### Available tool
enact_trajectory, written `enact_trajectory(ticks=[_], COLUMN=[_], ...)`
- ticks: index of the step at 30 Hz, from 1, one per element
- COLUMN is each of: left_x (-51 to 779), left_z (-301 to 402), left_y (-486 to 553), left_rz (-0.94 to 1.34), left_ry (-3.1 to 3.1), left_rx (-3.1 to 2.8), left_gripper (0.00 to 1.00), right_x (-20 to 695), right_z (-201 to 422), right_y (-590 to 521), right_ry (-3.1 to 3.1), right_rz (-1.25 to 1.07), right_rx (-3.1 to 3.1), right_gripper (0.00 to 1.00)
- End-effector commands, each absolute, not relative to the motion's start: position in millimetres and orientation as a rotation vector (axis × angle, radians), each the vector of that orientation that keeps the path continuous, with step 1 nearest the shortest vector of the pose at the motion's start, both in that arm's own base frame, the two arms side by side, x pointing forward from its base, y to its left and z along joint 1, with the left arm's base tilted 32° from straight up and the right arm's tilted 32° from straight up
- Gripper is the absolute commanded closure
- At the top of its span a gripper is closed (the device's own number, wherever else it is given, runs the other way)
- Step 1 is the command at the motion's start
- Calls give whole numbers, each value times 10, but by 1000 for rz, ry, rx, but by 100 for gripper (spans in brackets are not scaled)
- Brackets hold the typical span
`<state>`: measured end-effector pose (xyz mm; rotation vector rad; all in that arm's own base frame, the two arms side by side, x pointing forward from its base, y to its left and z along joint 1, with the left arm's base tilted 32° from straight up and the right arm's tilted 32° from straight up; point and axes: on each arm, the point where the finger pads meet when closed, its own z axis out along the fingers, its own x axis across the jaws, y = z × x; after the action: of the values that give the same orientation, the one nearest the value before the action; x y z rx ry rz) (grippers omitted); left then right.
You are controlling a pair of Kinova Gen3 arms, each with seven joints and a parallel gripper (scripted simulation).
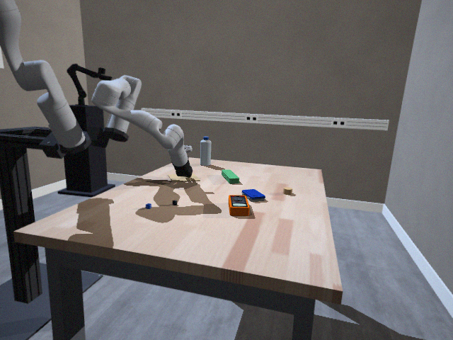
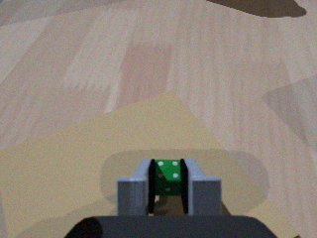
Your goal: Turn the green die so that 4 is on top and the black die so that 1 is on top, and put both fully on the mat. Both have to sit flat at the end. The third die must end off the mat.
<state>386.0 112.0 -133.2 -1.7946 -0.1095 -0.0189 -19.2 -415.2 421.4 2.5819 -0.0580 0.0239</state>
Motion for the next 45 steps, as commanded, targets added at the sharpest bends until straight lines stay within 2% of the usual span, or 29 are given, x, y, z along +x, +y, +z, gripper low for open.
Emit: enact_trajectory(ticks=[1,44,45], left_x=[3866,3867,3867], left_z=[-1334,-1345,-1345], left_y=[1115,1122,1122], left_rz=[-21,-21,-21], left_ry=[-110,-110,-110], left_rx=[-1795,-1795,-1795], left_gripper=[66,66,60], right_x=[-192,-192,-192], right_z=[4220,4220,4220], right_y=[-4152,-4152,-4152], right_ry=[-58,-58,-58], right_rz=[24,24,24], right_rx=[2580,2580,2580], right_gripper=[0,0,0])
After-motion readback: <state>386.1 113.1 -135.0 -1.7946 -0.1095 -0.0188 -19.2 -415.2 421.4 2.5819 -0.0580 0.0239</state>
